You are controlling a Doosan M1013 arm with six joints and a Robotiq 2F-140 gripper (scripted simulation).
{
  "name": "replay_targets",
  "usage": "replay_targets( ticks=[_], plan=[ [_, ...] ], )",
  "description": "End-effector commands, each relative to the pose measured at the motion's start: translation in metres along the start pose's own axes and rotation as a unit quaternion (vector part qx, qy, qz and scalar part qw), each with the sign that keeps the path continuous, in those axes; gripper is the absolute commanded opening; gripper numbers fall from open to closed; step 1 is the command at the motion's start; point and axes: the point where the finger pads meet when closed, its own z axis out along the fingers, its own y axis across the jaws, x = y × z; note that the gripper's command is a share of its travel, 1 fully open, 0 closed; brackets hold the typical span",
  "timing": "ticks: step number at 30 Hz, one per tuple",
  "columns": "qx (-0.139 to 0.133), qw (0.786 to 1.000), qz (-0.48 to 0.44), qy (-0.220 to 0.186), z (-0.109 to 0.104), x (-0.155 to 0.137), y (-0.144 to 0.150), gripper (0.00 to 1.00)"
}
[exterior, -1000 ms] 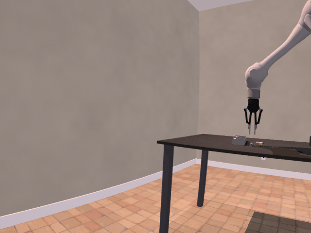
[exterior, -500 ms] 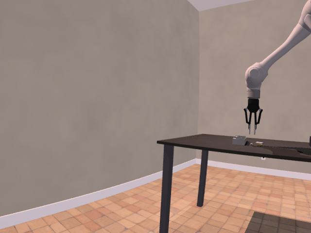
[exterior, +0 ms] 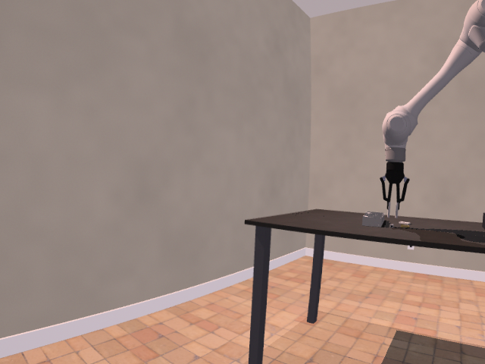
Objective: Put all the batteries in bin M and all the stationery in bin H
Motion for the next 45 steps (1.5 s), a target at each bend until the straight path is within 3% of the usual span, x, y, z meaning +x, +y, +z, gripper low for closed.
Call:
replay_targets(
  ticks=[1, 5, 18, 28, 29, 45],
  plan=[
    [0.0, 1.0, 0.0, 0.0, 0.011, 0.0, 0.0, 0.18],
    [0.0, 1.0, 0.0, 0.0, 0.026, 0.0, 0.0, 0.18],
    [0.0, 1.0, 0.0, 0.0, 0.038, 0.0, 0.0, 0.18],
    [0.0, 1.0, 0.0, 0.0, 0.038, 0.0, 0.0, 0.18],
    [0.0, 1.0, 0.0, 0.0, 0.038, 0.0, 0.0, 0.06],
    [0.0, 1.0, 0.0, 0.0, 0.038, 0.0, 0.0, 0.06]
  ],
)
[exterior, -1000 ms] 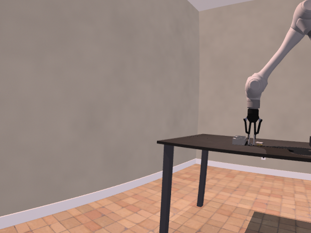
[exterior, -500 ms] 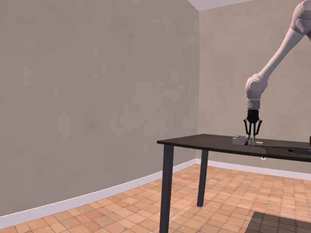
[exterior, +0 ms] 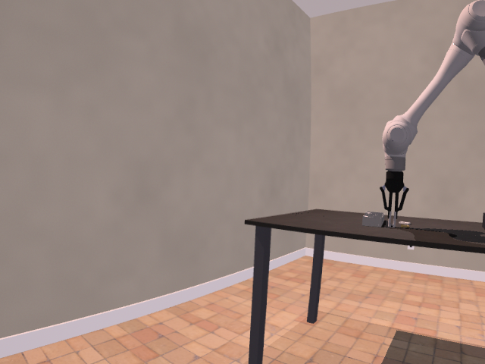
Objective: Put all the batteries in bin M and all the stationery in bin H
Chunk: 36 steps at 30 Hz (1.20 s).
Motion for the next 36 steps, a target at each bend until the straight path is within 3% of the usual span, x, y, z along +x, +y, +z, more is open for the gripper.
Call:
replay_targets(
  ticks=[1, 15, 36],
  plan=[
    [0.0, 1.0, 0.0, 0.0, 0.0, 0.0, 0.0, 0.06],
    [0.0, 1.0, 0.0, 0.0, 0.0, 0.0, 0.0, 0.06],
    [0.0, 1.0, 0.0, 0.0, -0.06, 0.0, 0.0, 0.06]
  ],
)
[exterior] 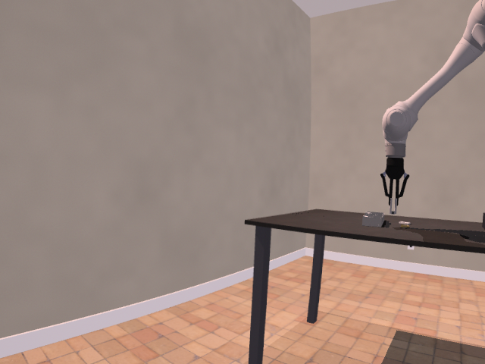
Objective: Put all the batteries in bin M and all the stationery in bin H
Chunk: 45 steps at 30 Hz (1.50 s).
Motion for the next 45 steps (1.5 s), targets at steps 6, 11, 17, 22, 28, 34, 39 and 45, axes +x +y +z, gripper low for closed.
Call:
replay_targets(
  ticks=[6, 11, 17, 22, 28, 34, 39, 45],
  plan=[
    [0.0, 1.0, 0.0, 0.0, -0.004, 0.0, 0.0, 0.06],
    [0.0, 1.0, 0.0, 0.0, -0.008, 0.0, 0.0, 0.06],
    [0.0, 1.0, 0.0, 0.0, -0.01, -0.01, 0.007, 0.06],
    [0.0, 1.0, 0.0, 0.0, -0.01, -0.03, 0.02, 0.06],
    [0.0, 0.999, 0.043, 0.0, -0.01, -0.058, 0.039, 0.06],
    [0.0, 0.999, 0.043, 0.0, -0.01, -0.083, 0.055, 0.06],
    [0.0, 0.999, 0.043, 0.0, -0.01, -0.103, 0.069, 0.06],
    [0.0, 0.999, 0.043, 0.0, -0.01, -0.106, 0.071, 0.06]
  ],
)
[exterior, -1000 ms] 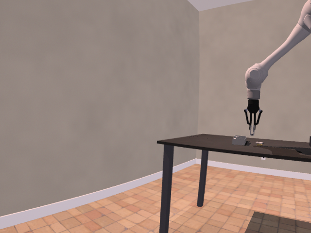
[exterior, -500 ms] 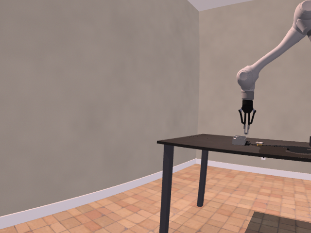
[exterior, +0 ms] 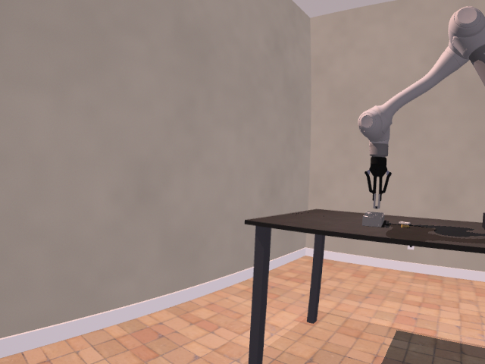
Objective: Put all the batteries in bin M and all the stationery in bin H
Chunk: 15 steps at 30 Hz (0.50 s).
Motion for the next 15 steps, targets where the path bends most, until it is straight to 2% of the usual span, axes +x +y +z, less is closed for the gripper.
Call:
replay_targets(
  ticks=[1, 11, 15],
  plan=[
    [0.0, 1.0, 0.0, 0.0, -0.0001, 0.0003, -0.0002, 0.06],
    [0.0, 1.0, 0.0, 0.0, -0.0001, 0.0013, -0.0011, 0.06],
    [0.0, 1.0, 0.0, 0.0, 0.0079, 0.0013, -0.0011, 0.06]
  ],
)
